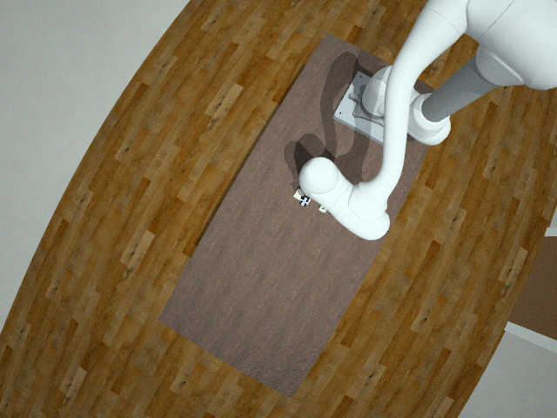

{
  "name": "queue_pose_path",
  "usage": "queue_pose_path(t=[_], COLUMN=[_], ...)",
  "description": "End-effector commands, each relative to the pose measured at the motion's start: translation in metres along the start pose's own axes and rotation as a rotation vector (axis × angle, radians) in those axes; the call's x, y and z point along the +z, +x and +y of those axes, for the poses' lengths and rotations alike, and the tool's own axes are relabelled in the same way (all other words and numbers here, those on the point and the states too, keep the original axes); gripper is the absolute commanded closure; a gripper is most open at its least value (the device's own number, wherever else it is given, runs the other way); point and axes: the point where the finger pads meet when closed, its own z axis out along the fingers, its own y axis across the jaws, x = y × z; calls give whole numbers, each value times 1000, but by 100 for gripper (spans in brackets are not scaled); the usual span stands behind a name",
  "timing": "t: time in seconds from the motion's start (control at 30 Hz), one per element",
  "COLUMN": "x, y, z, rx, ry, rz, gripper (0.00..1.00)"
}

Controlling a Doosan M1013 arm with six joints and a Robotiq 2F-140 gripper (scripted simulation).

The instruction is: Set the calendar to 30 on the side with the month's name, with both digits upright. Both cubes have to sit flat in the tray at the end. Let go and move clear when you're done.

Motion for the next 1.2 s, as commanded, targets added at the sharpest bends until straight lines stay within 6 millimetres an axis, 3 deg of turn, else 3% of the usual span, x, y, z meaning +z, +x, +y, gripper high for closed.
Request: queue_pose_path(t=[0.0,1.17], x=[2,44], y=[0,0], z=[0,0], rx=[0,0], ry=[0,0], rz=[0,0], gripper=[65,65])
